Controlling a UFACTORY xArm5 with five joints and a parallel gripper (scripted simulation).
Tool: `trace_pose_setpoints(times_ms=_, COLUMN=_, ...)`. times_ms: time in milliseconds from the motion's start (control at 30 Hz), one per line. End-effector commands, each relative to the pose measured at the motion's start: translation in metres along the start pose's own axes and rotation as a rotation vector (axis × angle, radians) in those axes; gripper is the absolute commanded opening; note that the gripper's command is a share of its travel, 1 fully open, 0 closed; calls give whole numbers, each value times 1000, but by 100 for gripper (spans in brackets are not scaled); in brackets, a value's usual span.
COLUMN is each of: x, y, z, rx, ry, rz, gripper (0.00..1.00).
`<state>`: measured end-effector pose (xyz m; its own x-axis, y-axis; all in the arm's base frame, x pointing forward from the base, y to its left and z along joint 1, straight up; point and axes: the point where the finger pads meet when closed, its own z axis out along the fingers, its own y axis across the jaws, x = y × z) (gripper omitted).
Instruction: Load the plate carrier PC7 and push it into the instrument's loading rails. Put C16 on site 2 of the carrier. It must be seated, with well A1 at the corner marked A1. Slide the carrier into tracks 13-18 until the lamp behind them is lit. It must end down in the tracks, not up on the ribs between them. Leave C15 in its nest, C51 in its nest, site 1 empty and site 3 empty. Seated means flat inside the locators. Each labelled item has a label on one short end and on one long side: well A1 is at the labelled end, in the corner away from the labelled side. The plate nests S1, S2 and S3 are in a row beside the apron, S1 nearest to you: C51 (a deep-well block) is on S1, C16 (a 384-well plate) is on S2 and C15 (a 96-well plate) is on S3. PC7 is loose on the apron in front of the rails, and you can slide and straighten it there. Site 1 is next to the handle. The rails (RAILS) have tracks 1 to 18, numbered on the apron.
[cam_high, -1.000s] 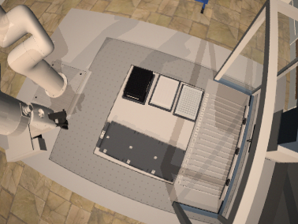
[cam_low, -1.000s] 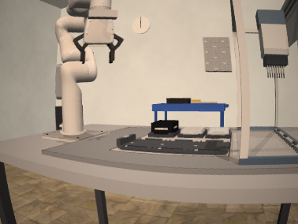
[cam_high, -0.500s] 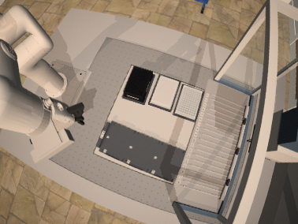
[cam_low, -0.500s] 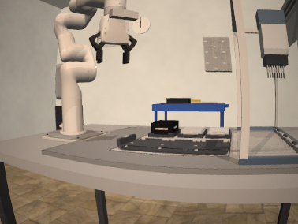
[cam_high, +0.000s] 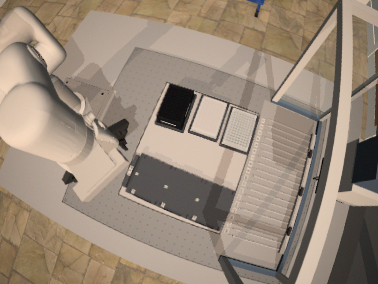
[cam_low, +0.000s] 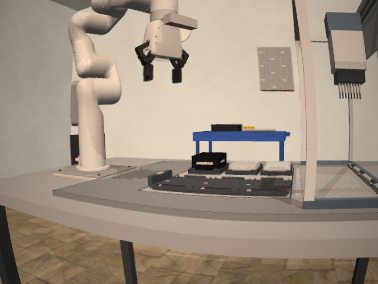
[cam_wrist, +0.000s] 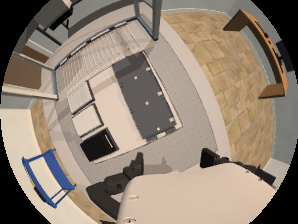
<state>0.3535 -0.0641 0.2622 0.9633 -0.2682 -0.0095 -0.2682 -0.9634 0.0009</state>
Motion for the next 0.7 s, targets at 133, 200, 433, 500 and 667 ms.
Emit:
trace_pose_setpoints(times_ms=133, x=16, y=-32, z=3, rx=0, ry=9, rz=-139, gripper=100)
trace_pose_setpoints(times_ms=200, x=17, y=-37, z=4, rx=0, ry=9, rz=-139, gripper=100)
trace_pose_setpoints(times_ms=433, x=20, y=-66, z=17, rx=-1, ry=9, rz=-339, gripper=100)
trace_pose_setpoints(times_ms=500, x=20, y=-75, z=21, rx=-1, ry=9, rz=-406, gripper=100)
trace_pose_setpoints(times_ms=667, x=21, y=-98, z=31, rx=-2, ry=8, rz=-572, gripper=100)
